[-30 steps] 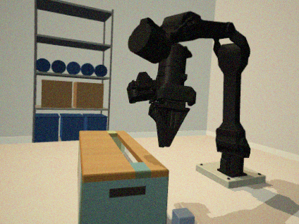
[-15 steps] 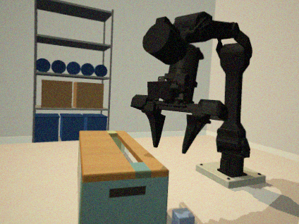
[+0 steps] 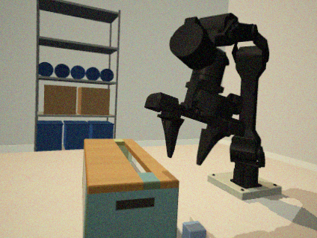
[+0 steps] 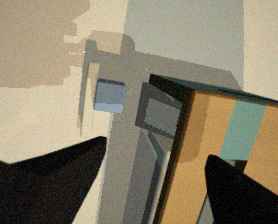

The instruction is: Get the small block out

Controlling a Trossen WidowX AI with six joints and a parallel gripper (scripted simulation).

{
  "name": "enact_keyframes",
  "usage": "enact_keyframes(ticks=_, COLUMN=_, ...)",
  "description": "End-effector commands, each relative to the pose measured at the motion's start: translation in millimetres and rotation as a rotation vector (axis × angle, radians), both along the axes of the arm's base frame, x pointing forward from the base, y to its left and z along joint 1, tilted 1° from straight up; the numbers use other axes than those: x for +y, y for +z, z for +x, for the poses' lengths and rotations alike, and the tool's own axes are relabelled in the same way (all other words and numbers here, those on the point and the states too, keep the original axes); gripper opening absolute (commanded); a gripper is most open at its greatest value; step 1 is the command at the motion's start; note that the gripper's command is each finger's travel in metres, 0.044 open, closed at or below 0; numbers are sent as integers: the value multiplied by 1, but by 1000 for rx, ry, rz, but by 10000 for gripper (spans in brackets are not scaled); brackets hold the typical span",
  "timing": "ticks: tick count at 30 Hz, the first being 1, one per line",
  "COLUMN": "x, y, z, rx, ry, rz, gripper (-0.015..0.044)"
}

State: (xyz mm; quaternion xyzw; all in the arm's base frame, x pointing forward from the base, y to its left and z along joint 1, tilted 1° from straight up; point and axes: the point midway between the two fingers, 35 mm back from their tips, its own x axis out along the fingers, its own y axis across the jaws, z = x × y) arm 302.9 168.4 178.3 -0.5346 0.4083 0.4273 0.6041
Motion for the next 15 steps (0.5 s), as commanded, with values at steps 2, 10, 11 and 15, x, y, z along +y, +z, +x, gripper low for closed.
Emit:
enact_keyframes(ticks=2, x=6, y=9, z=-10, rx=-145, ry=892, rz=-397, gripper=285)
enact_keyframes(ticks=10, x=9, y=10, z=-14, rx=-170, ry=1336, rz=-608, gripper=285)
enact_keyframes(ticks=11, x=10, y=10, z=-15, rx=-170, ry=1382, rz=-629, gripper=285)
enact_keyframes(ticks=15, x=10, y=10, z=-15, rx=-171, ry=1396, rz=-636, gripper=285)
